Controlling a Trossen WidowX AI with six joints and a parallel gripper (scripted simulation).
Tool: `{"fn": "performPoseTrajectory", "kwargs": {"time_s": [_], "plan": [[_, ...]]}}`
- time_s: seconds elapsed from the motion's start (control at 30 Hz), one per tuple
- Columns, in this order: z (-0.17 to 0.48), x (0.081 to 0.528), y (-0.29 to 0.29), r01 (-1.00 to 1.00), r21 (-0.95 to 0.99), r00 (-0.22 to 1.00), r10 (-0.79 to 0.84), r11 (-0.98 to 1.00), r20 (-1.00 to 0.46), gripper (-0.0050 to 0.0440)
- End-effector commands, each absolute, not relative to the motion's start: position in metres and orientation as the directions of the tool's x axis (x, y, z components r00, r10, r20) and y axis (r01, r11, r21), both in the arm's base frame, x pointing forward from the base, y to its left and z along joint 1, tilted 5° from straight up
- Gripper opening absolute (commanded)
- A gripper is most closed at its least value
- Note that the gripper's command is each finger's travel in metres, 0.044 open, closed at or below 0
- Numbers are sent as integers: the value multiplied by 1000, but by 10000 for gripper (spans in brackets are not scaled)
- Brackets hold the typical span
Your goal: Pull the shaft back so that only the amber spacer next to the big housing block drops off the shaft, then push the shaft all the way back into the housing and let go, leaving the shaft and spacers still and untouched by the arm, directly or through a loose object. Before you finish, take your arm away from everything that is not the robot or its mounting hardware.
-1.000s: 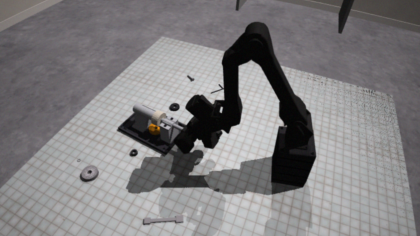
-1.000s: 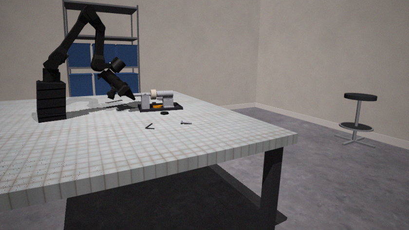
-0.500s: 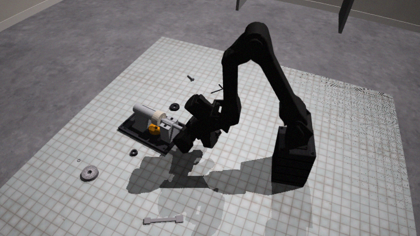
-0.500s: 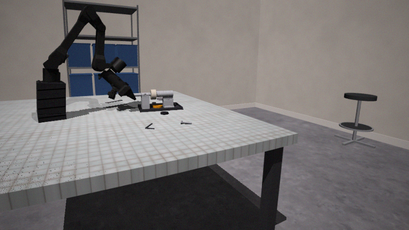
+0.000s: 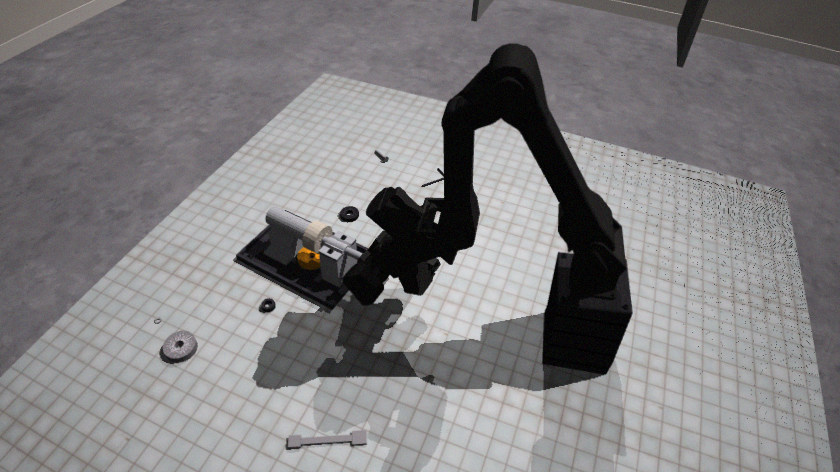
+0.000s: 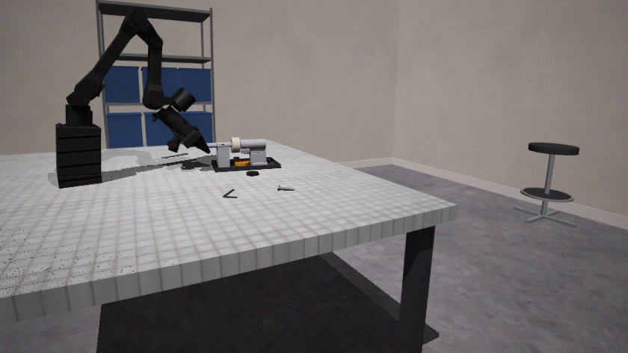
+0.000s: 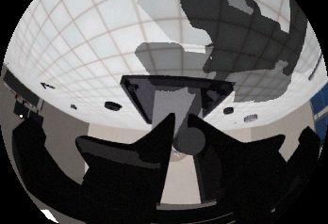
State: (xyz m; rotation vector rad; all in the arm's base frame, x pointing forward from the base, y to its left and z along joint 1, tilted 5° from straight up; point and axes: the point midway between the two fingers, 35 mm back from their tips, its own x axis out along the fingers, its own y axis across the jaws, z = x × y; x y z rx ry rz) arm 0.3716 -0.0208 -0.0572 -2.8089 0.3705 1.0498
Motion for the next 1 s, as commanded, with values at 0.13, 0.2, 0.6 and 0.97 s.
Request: {"fn": "performPoseTrajectory", "kwargs": {"time_s": [0.13,0.2,0.6,0.97], "plan": [[-54,378,-23,-271,-26,737,-190,-962,-649,0],[-54,378,-23,-271,-26,737,-190,-962,-649,0],[-54,383,-24,-271,-26,737,-190,-962,-649,0],[-54,386,-25,-271,-26,737,-190,-962,-649,0]]}}
